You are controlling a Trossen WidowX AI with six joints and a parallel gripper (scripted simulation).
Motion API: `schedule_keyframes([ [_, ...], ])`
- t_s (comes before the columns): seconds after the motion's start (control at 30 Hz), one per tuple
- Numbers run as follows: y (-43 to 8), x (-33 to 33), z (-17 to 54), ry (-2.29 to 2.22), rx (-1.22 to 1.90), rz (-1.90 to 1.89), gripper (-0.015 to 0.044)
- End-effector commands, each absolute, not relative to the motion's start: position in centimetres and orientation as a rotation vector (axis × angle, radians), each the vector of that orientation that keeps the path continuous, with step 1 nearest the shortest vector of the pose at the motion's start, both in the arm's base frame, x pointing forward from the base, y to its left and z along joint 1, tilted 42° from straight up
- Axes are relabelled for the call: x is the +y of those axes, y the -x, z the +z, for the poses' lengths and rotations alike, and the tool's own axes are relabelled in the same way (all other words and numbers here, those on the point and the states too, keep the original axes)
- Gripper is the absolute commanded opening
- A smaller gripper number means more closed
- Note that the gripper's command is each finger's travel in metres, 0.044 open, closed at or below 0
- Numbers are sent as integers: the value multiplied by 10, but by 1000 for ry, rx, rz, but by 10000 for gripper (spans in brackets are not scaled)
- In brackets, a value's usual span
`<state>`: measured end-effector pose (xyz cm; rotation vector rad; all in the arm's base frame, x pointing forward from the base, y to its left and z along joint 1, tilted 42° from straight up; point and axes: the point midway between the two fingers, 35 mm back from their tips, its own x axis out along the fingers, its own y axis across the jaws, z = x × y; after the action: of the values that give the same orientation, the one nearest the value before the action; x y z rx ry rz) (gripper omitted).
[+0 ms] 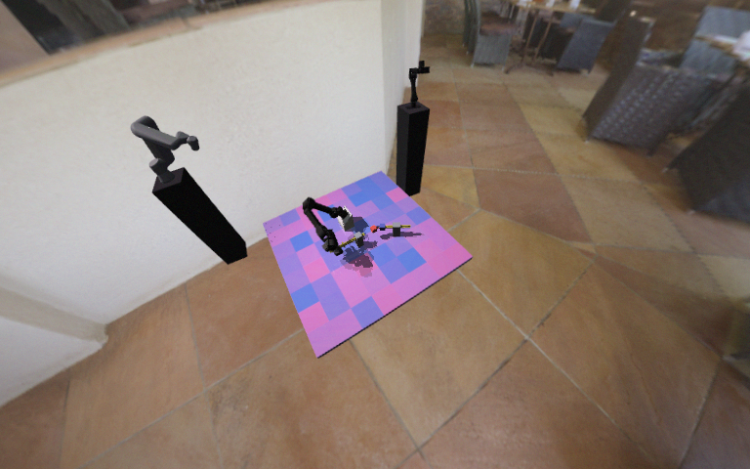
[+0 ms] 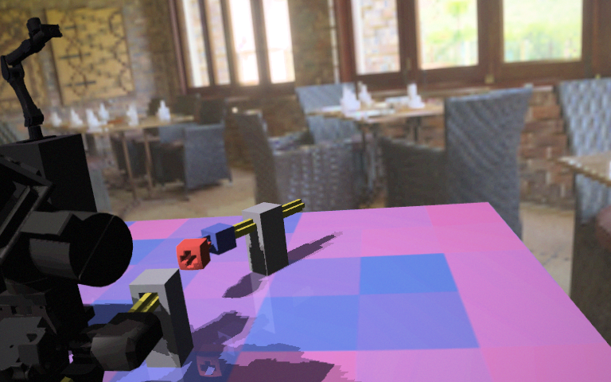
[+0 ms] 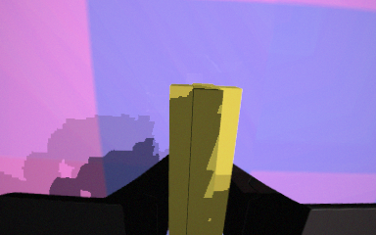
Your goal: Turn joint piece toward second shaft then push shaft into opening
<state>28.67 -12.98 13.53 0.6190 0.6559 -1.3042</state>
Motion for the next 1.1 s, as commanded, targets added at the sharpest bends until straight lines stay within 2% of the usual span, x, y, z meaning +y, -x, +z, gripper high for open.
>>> schedule_keyframes([
  [0.0, -287, -130, 135, -618, 656, -1303, 0],
  [1.07, -283, -100, 107, -615, 672, -1323, 0],
])
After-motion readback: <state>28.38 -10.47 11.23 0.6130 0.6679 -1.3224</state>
